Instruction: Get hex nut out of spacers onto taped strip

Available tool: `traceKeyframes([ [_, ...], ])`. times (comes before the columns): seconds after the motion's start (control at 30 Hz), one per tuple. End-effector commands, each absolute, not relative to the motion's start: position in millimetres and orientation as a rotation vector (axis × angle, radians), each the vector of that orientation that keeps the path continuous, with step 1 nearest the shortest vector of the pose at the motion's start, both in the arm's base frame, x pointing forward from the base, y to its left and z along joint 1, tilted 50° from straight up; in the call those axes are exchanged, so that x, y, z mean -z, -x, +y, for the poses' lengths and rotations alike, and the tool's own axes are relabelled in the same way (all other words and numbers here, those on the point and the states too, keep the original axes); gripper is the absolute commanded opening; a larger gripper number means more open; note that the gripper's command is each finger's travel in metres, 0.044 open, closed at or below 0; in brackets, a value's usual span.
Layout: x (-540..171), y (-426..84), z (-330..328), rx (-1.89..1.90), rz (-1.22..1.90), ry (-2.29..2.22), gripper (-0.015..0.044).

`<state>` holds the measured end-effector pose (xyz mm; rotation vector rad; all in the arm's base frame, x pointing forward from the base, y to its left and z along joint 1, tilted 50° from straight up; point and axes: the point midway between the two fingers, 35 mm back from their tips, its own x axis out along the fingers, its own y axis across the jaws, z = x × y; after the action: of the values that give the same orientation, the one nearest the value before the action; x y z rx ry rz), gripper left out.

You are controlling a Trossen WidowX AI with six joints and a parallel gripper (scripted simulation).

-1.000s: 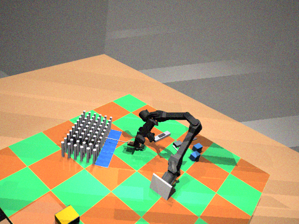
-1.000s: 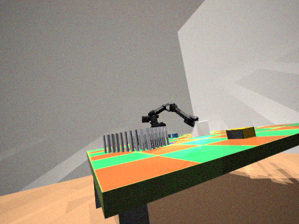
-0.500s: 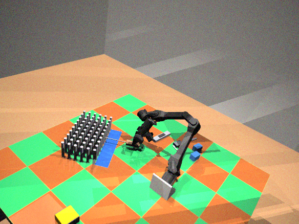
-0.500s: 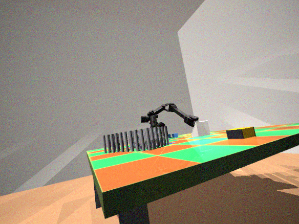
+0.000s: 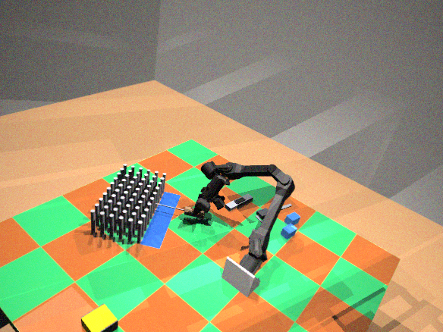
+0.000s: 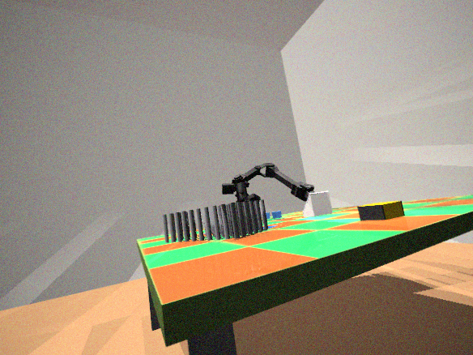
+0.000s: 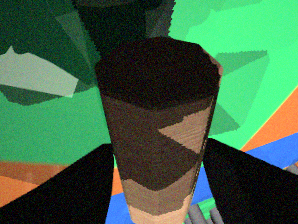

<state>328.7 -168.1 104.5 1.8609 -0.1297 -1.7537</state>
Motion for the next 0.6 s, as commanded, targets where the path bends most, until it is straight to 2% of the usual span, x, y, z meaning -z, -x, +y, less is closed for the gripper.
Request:
traceKeyframes([
  [0.0, -105.7, -333.8, -167.4, 1.743, -0.135, -1.868, 0.0000],
  [0.57, -101.4, -344.7, -165.9, 1.742, -0.135, -1.868, 0.0000],
])
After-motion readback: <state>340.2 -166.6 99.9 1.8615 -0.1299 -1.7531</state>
